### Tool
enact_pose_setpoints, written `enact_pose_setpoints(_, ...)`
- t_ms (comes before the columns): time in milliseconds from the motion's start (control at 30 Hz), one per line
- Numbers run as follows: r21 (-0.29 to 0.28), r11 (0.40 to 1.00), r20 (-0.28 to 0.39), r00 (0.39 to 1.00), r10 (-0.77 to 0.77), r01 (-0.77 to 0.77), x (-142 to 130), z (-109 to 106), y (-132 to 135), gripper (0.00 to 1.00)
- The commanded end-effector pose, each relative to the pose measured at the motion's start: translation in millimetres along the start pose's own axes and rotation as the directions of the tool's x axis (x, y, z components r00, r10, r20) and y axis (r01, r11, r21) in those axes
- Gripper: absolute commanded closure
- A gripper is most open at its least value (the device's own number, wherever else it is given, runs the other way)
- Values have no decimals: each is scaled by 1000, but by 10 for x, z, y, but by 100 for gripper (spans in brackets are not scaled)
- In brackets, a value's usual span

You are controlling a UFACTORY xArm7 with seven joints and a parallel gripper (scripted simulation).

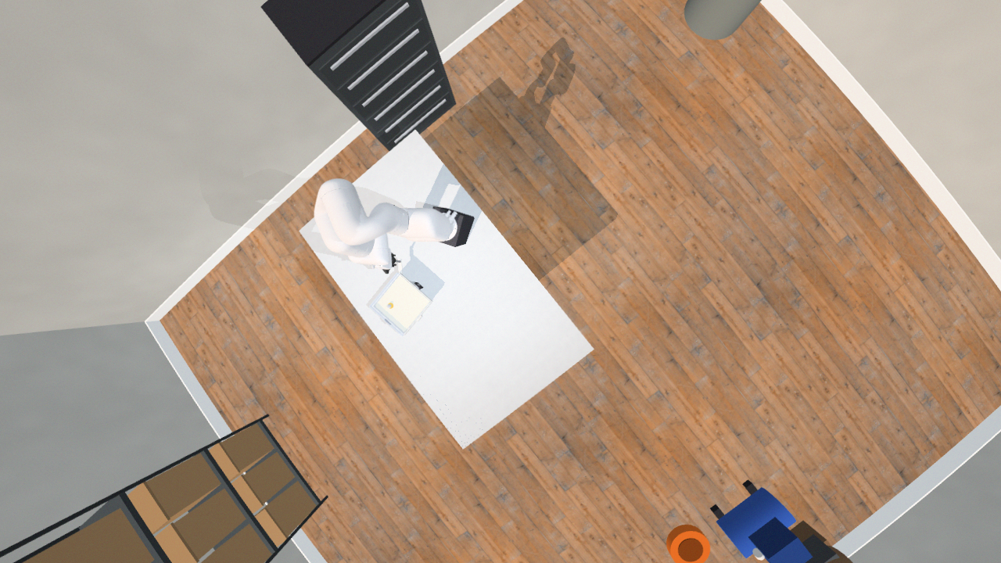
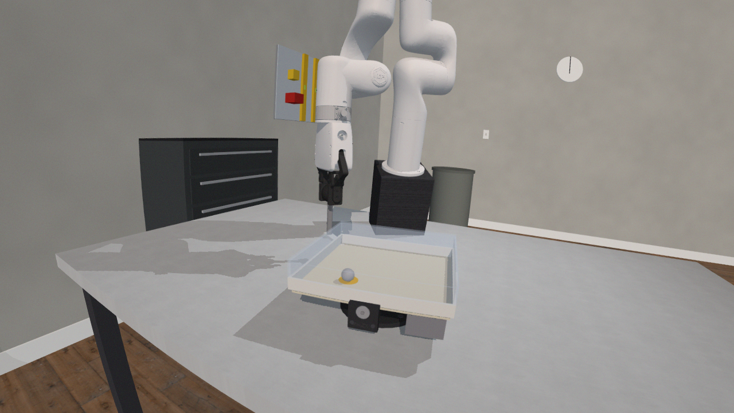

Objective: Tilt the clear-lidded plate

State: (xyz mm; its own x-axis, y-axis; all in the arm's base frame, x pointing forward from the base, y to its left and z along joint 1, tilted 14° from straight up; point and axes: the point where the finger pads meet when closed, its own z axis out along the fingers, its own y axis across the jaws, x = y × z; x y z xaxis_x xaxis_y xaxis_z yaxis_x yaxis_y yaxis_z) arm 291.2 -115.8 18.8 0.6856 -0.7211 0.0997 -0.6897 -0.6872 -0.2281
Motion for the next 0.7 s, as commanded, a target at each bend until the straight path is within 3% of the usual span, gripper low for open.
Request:
enact_pose_setpoints(0,1,1000,0,1000,-1,1,0,-3,-7,100)
enact_pose_setpoints(667,1,1000,0,1000,-1,1,21,14,1,100)
